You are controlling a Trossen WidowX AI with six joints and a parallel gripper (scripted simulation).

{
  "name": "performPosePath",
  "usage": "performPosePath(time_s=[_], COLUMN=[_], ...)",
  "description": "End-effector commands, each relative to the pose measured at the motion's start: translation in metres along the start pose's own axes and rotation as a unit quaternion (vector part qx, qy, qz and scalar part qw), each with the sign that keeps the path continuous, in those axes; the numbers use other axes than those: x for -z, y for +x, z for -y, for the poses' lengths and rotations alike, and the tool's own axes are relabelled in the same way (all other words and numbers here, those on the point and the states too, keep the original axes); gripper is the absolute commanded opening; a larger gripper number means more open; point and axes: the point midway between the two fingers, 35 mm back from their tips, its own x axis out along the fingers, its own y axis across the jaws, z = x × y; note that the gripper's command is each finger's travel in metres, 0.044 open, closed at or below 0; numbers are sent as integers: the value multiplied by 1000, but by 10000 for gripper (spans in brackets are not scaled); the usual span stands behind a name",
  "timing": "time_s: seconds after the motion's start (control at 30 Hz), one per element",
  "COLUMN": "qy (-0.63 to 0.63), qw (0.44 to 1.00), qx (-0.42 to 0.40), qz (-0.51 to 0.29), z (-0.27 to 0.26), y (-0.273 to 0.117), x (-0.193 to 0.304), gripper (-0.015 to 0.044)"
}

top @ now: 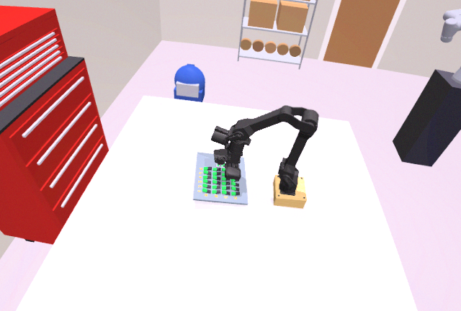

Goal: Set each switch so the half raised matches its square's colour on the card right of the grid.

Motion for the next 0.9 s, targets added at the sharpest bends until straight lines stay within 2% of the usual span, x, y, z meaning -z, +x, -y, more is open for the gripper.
performPosePath(time_s=[0.0,0.87], qy=[1,1], qw=[1000,1000], qx=[-2,-2], qz=[1,1], z=[-1,-1], y=[0,4], x=[0,0], gripper=[0,0])
